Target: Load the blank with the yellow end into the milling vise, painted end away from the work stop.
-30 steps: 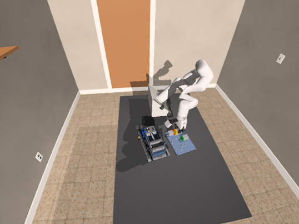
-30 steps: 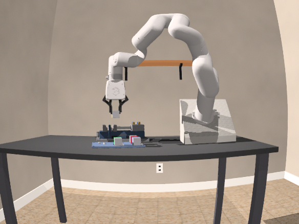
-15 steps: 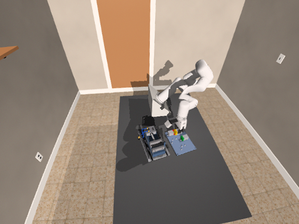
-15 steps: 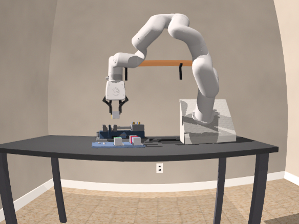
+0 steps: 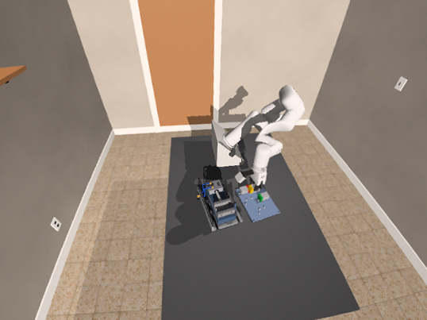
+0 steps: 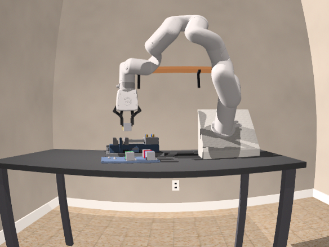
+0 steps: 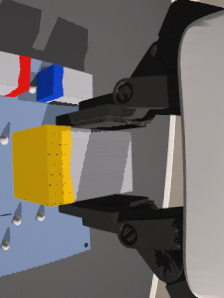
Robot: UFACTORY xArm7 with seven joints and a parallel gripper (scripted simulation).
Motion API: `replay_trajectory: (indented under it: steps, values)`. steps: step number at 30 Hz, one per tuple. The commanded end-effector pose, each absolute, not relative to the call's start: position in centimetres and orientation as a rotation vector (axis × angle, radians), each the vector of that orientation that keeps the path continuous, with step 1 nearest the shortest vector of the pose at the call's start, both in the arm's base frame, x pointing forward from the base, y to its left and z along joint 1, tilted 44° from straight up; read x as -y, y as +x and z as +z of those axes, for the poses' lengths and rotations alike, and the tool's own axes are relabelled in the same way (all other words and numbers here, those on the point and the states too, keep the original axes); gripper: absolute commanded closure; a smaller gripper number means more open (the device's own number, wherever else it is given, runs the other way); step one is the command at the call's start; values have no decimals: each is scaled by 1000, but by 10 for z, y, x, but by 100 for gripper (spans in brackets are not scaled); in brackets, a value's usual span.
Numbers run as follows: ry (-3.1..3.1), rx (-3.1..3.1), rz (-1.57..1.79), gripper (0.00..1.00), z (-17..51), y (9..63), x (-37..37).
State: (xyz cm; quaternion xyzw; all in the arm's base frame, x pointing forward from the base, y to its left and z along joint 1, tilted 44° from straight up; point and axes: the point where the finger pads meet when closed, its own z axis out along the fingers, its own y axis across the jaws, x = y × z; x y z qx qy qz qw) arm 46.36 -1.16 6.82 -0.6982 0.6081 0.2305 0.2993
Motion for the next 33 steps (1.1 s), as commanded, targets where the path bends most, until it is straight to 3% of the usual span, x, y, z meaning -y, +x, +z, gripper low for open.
replay_trajectory:
  steps: [1,33]
  values:
    - [-1852,-1618,606,100,69,465,14]
    - [-1845,-1628,610,100,33,478,46]
